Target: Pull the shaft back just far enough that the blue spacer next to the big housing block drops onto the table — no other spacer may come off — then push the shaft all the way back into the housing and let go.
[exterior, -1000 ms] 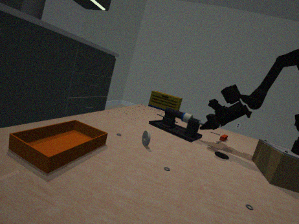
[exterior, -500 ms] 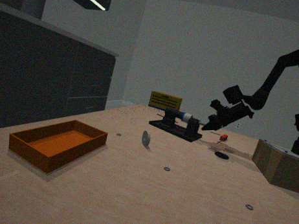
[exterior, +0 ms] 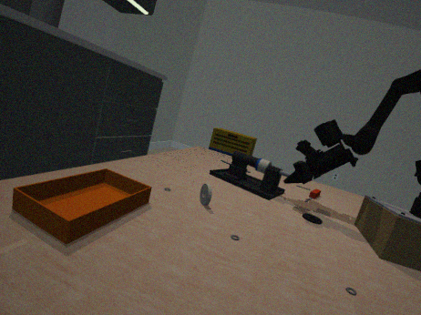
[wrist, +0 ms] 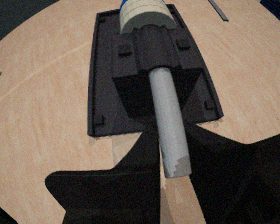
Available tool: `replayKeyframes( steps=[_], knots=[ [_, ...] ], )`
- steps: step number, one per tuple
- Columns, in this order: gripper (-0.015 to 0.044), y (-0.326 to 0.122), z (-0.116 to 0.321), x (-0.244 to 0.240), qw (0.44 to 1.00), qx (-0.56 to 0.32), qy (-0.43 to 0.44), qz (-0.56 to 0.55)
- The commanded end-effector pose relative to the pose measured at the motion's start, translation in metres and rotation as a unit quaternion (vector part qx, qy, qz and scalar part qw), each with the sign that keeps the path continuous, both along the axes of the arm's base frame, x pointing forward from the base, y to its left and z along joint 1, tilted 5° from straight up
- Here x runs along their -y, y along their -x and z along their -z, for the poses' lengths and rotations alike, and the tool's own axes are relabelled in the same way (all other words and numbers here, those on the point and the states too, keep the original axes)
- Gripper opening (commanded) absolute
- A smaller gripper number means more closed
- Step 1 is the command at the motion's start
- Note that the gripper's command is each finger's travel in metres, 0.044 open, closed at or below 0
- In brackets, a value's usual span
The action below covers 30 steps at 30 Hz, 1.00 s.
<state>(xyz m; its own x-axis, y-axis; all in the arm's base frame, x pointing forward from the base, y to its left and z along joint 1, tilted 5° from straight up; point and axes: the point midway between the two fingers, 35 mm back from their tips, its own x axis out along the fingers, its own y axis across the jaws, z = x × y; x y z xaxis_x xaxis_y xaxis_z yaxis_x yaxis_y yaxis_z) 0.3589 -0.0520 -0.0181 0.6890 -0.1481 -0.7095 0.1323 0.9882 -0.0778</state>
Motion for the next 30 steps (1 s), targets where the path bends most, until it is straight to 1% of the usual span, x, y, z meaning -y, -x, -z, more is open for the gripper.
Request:
replayKeyframes(
  steps=[1, 30],
  knots=[
    [0.0, 0.0005, -0.0003, -0.0004, 1.0, 0.0, 0.001, -0.002],
    [0.0, 0.003, -0.0002, -0.0007, 1.0, 0.0, 0.001, -0.002]
  ],
)
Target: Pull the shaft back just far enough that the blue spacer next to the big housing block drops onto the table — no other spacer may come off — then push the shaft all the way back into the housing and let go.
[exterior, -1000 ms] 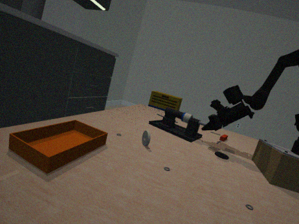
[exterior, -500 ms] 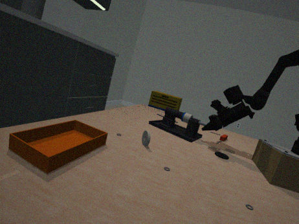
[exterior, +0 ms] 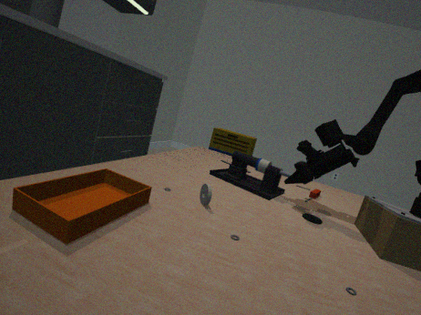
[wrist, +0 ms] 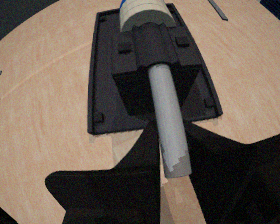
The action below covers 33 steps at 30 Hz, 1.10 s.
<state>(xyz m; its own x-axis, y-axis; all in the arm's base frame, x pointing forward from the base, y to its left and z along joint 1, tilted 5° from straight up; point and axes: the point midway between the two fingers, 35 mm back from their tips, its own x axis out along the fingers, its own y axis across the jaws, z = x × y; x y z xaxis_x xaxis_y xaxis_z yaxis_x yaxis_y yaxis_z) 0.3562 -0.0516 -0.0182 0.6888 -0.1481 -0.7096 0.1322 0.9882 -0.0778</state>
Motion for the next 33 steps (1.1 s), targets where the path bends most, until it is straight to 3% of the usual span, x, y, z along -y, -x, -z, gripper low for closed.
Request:
replayKeyframes(
  steps=[1, 33],
  knots=[
    [0.0, 0.0004, -0.0003, -0.0004, 1.0, 0.0, 0.001, -0.002],
    [0.0, 0.0033, -0.0002, -0.0008, 1.0, 0.0, 0.001, -0.002]
  ],
)
